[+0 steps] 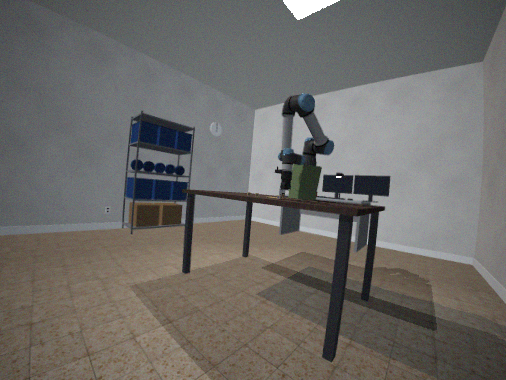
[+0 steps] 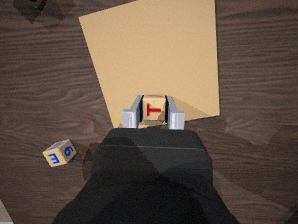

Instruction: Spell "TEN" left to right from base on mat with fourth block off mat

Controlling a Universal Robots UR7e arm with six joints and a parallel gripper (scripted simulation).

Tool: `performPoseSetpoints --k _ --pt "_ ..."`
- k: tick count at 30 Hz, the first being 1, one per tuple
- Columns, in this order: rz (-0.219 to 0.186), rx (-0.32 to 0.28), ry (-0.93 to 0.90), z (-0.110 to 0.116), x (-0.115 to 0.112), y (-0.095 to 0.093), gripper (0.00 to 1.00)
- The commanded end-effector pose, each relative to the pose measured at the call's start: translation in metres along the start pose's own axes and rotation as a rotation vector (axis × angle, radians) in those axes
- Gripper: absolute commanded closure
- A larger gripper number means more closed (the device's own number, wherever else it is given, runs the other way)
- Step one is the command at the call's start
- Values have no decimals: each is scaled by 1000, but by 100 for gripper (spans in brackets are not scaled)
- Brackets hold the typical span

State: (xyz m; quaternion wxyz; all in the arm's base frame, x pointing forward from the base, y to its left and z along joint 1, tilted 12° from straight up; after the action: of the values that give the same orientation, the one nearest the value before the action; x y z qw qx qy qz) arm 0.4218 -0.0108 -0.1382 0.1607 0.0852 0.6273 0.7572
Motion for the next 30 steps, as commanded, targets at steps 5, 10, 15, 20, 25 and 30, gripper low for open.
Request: performPoseSetpoints --k 5,10,15,20,25,30 --pt "-1 0 0 0 0 0 51" --pt "-1 0 0 0 0 0 51" --pt "-1 0 0 0 0 0 51" --pt "-1 0 0 0 0 0 51" --pt "-1 0 0 0 0 0 51" --pt "-1 0 0 0 0 0 45"
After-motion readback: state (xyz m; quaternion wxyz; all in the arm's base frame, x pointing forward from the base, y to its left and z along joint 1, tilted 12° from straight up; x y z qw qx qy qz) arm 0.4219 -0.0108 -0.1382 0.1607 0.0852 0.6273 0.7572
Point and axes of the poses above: the point where the finger pads meet when closed, its own y axis back along the fingers, its own x axis across the jaws, z = x × y, the point moved 9 cm from there along y, back along the fingers, and after that the axes turned 9 degrees about -y, right-handed, at the moved point
